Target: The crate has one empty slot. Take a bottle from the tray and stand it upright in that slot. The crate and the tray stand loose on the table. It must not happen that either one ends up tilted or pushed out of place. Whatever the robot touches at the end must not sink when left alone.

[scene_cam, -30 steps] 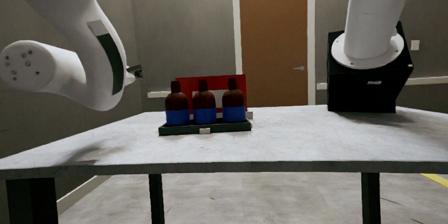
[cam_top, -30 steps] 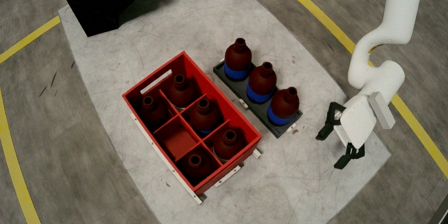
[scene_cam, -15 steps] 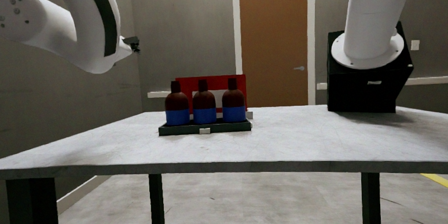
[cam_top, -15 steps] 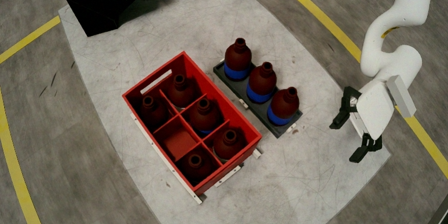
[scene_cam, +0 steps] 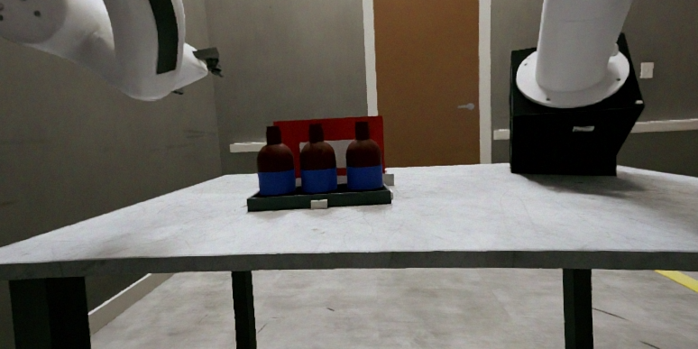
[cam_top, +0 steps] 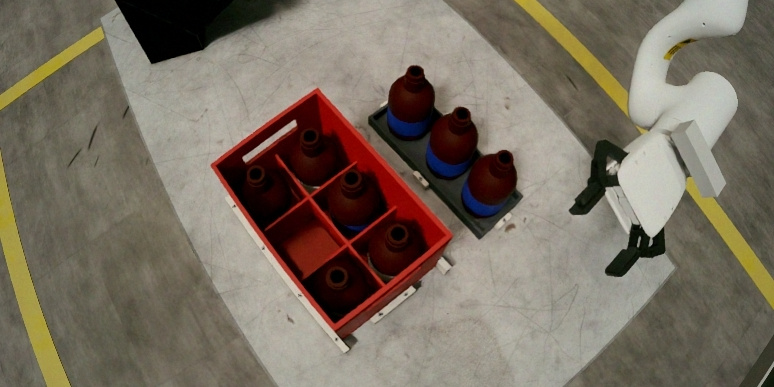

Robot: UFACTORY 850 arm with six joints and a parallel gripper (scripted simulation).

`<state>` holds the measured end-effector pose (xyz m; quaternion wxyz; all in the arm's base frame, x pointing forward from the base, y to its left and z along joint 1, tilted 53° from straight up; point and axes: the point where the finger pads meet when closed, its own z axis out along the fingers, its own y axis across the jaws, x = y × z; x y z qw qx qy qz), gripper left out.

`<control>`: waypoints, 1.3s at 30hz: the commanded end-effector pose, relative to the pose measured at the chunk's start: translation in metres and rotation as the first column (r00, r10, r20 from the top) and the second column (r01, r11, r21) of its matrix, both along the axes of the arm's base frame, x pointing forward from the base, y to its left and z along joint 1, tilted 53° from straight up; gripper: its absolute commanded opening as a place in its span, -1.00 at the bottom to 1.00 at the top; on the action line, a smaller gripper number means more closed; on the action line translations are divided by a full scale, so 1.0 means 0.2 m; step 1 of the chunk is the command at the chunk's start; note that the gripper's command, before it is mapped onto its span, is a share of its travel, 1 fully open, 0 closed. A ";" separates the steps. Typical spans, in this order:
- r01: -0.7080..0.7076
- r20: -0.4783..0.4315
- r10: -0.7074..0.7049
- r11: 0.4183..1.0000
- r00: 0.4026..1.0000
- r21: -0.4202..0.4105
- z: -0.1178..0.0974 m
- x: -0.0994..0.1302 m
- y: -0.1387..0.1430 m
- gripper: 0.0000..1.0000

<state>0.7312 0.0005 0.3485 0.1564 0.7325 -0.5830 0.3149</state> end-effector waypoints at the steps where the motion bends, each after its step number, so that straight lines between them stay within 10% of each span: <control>1: 0.151 -0.026 -0.149 0.985 0.988 0.084 -0.08 -0.06 -0.04 1.00; 23: 0.551 -0.161 -0.527 0.784 0.834 0.287 -0.32 -0.21 -0.15 1.00; 39: 0.804 -0.335 -0.744 0.449 0.578 0.389 -0.54 -0.34 -0.25 1.00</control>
